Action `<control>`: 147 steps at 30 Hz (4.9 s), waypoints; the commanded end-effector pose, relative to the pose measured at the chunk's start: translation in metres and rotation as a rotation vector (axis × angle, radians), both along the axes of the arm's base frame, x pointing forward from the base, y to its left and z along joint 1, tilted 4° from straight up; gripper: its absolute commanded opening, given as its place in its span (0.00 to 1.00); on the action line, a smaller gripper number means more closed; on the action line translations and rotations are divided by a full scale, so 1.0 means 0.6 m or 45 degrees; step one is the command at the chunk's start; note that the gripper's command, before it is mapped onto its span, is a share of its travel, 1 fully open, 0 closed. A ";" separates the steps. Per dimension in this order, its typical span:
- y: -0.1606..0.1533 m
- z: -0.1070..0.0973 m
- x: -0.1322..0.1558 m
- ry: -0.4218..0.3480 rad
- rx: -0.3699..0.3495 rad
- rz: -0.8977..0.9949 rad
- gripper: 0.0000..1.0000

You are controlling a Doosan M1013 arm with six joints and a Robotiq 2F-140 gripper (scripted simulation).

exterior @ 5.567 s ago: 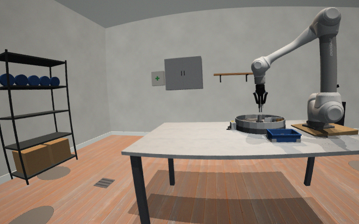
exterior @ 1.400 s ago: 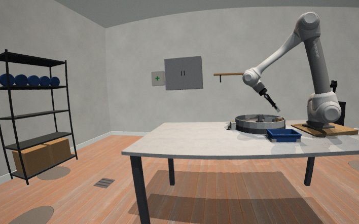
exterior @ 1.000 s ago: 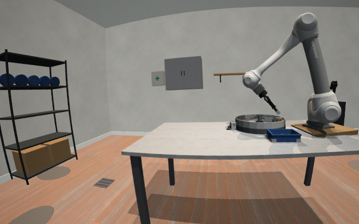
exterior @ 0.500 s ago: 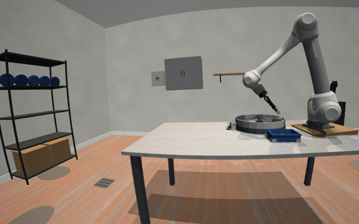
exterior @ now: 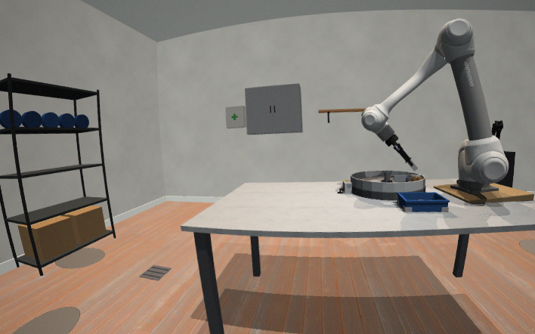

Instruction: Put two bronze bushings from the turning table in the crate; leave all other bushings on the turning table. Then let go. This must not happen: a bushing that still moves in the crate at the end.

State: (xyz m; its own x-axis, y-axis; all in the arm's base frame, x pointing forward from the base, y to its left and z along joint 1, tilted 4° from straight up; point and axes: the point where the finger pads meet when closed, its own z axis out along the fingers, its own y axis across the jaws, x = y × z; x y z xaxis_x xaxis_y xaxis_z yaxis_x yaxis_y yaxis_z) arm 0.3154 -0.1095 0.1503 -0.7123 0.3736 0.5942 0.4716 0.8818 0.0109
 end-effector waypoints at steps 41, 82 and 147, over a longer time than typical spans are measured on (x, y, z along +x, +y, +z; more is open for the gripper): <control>-0.001 -0.056 0.003 0.000 0.000 0.000 0.06; -0.001 -0.074 0.005 0.000 0.000 0.000 0.06; -0.001 -0.074 0.005 0.000 0.000 0.000 0.00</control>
State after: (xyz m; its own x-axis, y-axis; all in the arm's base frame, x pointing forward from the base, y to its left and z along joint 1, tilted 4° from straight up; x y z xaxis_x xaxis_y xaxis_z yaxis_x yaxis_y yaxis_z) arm 0.3185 -0.1095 0.1060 -0.7124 0.3735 0.5942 0.4723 0.8814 0.0122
